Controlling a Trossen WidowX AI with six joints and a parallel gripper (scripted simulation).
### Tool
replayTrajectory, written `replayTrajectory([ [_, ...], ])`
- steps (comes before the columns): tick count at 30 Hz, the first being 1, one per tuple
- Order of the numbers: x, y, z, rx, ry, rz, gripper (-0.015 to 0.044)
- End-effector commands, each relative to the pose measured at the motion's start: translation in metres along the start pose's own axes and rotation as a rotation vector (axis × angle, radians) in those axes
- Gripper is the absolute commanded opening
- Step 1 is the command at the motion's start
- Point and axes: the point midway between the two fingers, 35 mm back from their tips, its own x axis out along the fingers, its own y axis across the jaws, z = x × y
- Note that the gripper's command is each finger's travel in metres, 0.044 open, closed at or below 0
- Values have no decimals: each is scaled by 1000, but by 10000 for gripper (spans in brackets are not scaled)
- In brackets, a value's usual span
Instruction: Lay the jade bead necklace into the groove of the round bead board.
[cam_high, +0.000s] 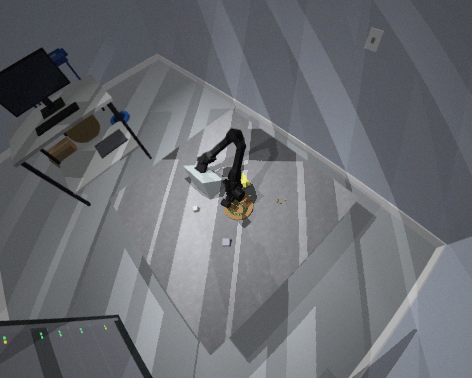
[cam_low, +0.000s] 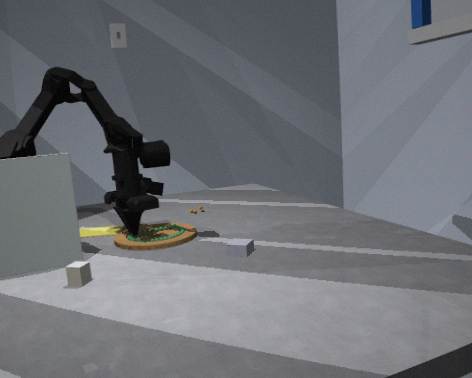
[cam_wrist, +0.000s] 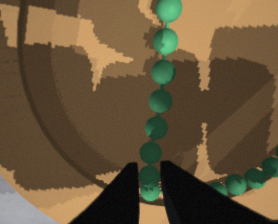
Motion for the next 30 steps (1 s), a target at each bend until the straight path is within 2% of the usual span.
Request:
replayTrajectory([
  [1,0,0,0,0,0,0,0],
  [30,-6,11,-10,10,2,7,0],
])
